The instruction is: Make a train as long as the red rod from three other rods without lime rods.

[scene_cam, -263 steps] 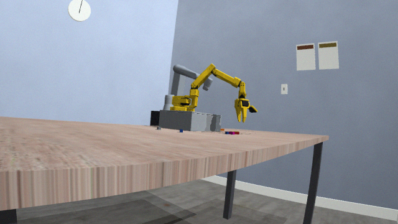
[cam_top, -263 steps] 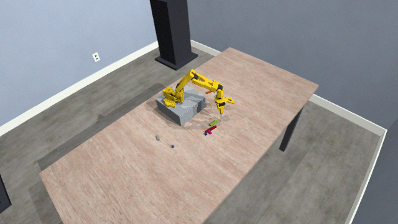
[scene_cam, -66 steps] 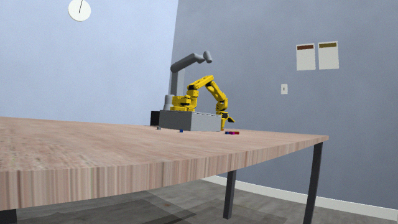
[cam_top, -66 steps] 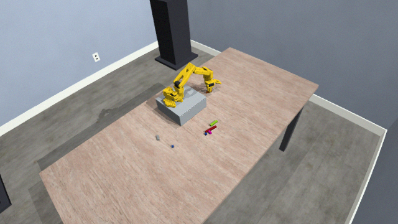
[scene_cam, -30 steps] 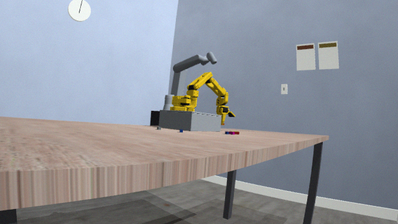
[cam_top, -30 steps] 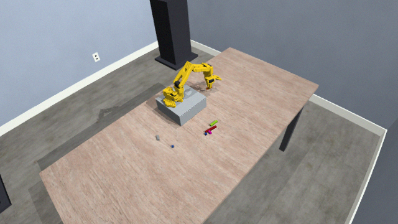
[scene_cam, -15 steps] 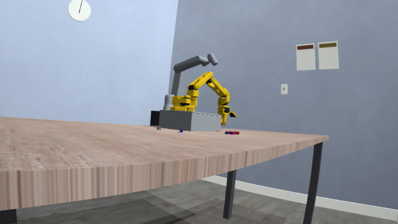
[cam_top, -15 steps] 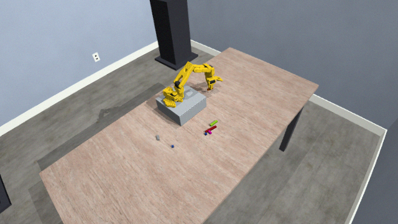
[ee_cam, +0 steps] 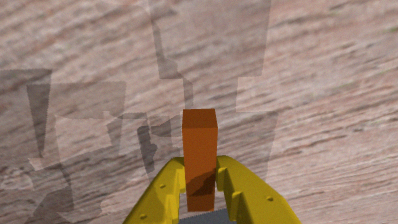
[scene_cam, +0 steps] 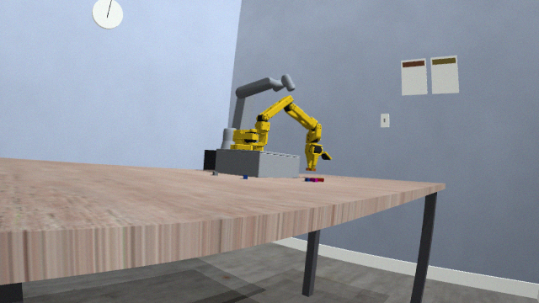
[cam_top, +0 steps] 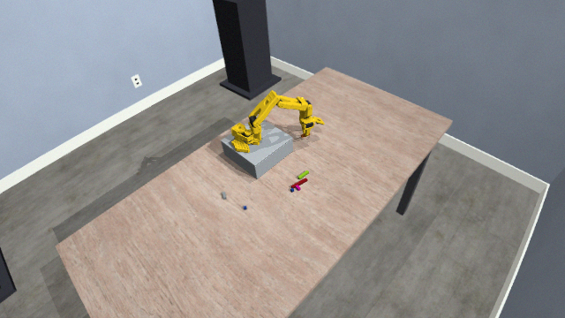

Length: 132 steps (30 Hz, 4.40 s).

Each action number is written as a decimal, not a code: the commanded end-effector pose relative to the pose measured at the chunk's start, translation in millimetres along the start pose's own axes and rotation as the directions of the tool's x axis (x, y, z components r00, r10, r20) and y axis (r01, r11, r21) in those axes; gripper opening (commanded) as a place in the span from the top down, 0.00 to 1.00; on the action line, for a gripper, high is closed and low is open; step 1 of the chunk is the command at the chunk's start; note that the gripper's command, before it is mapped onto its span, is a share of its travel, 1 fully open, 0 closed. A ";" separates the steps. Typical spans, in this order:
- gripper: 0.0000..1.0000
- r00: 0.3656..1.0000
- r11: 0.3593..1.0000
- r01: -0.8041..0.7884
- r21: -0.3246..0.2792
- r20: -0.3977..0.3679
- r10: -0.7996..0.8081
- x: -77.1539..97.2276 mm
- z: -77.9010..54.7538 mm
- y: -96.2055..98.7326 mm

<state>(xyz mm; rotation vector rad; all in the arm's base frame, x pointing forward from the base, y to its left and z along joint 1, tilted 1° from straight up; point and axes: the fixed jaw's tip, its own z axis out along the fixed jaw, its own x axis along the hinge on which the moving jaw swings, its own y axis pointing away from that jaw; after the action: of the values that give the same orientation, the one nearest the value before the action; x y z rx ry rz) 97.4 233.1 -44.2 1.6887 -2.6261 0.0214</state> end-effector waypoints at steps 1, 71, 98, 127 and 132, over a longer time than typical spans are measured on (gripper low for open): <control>1.00 1.000 1.000 -0.020 -0.002 0.019 0.020 0.0 -2.8 -33.6; 1.00 0.962 0.962 -0.272 -0.019 0.023 0.273 328.3 13.7 -233.4; 1.00 0.960 0.960 -0.279 -0.007 0.022 0.279 333.1 9.7 -232.0; 1.00 0.960 0.960 -0.278 -0.031 0.024 0.279 330.5 35.1 -228.7; 1.00 0.960 0.960 -0.278 -0.031 0.024 0.279 330.5 35.1 -228.7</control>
<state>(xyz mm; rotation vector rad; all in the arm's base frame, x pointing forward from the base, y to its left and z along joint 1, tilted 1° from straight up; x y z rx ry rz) 169.6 -162.7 -67.3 1.3116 -2.8458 -0.0256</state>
